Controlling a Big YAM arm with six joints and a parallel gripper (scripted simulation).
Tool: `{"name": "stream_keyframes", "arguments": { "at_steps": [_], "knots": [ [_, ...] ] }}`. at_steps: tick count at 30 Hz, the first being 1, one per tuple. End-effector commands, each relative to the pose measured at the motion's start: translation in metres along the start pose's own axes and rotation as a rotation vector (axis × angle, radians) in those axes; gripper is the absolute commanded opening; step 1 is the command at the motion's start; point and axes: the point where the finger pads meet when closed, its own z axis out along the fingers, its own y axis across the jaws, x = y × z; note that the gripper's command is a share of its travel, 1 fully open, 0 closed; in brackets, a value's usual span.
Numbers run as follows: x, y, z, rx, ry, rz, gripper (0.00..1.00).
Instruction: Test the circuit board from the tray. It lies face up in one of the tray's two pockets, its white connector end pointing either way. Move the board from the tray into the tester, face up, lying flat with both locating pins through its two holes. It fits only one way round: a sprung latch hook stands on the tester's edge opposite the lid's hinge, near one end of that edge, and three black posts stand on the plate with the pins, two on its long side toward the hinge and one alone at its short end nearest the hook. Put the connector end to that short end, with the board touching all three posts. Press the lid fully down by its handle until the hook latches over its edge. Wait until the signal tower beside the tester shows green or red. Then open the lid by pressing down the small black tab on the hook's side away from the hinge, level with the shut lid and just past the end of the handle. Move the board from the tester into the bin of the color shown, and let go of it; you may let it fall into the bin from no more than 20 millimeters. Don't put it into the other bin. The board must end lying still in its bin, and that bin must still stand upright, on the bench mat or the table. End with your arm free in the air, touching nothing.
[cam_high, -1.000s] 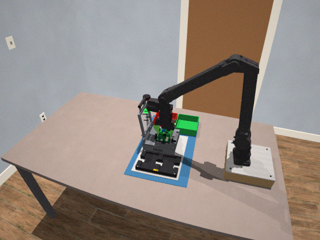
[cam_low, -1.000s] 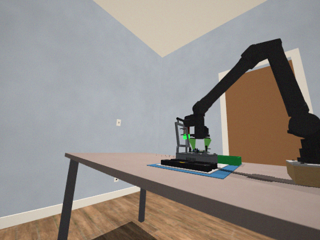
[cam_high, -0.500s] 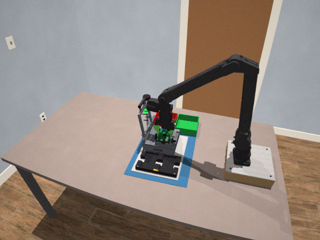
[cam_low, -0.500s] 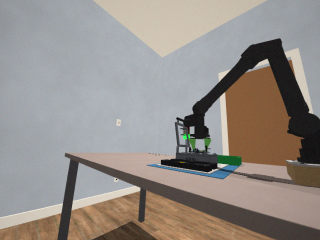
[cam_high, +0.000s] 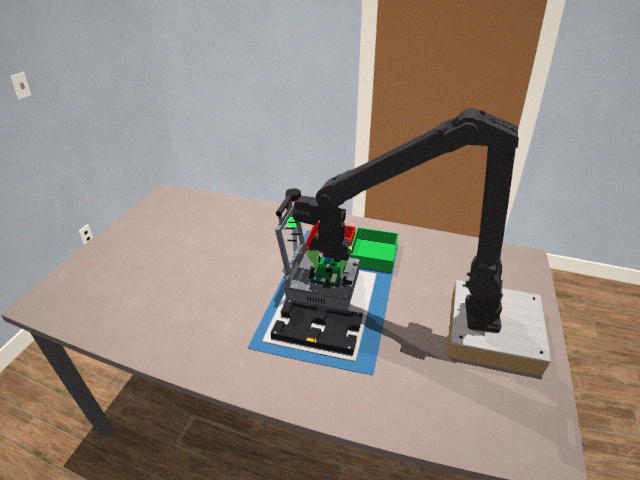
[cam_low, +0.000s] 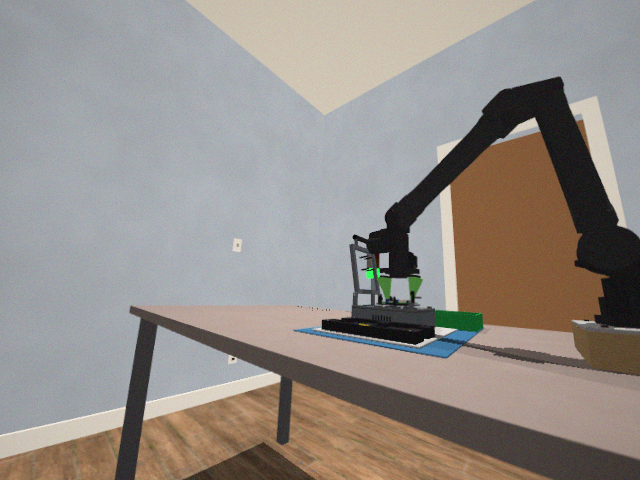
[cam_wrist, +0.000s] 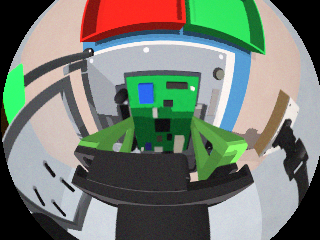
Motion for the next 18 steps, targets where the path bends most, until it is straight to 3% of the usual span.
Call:
{"name": "stream_keyframes", "arguments": {
  "at_steps": [1, 7, 11, 18],
  "knots": [
    [-0.007, 0.006, -0.012, -0.026, -0.004, 0.006, 0.72],
    [-0.007, 0.011, -0.021, -0.039, -0.006, 0.007, 0.72],
    [-0.007, 0.012, -0.015, -0.026, -0.004, 0.006, 0.72],
    [-0.009, 0.02, -0.029, -0.057, -0.009, 0.007, 0.72]
  ]
}}
